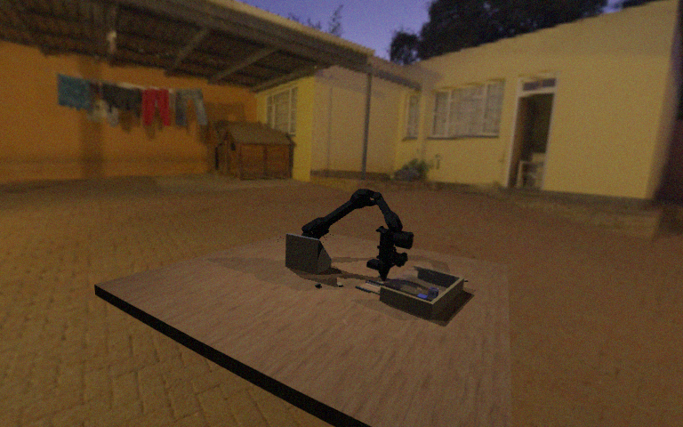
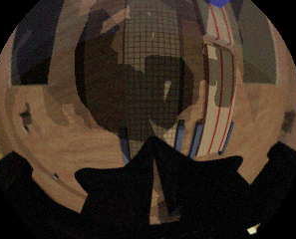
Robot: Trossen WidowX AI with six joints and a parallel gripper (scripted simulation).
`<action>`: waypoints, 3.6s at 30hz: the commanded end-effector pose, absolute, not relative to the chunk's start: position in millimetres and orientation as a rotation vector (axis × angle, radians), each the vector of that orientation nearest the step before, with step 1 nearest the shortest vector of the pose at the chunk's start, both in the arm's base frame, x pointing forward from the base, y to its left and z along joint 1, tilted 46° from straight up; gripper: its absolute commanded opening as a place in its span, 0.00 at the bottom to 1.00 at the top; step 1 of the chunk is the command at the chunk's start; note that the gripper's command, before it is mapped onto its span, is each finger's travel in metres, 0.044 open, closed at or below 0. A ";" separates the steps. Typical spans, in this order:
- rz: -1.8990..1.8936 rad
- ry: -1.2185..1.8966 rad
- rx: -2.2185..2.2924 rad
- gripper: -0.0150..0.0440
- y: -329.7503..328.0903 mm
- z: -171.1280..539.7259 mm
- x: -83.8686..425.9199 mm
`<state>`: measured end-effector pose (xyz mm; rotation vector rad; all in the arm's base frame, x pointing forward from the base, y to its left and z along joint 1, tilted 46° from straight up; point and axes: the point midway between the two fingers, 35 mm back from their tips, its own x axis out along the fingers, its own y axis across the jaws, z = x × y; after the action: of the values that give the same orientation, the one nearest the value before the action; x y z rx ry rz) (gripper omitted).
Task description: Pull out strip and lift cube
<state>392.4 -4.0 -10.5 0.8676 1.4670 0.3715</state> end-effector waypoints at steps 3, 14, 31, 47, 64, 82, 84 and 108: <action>0.376 1.469 0.868 0.25 -1.0 -12.3 393.0; 0.376 1.469 0.868 0.25 2.9 -11.2 377.8; 0.376 1.471 0.869 0.25 10.3 -9.3 353.1; 0.375 1.472 0.870 0.25 17.2 -7.3 330.3; 0.375 1.473 0.870 0.25 24.2 -4.6 305.8; 0.375 1.474 0.871 0.25 31.1 -1.8 281.3; 0.375 1.474 0.871 0.25 31.8 -1.5 278.6; 0.375 1.476 0.872 0.25 41.4 2.5 244.9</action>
<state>258.6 35.1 5.6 0.8578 1.4445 0.3737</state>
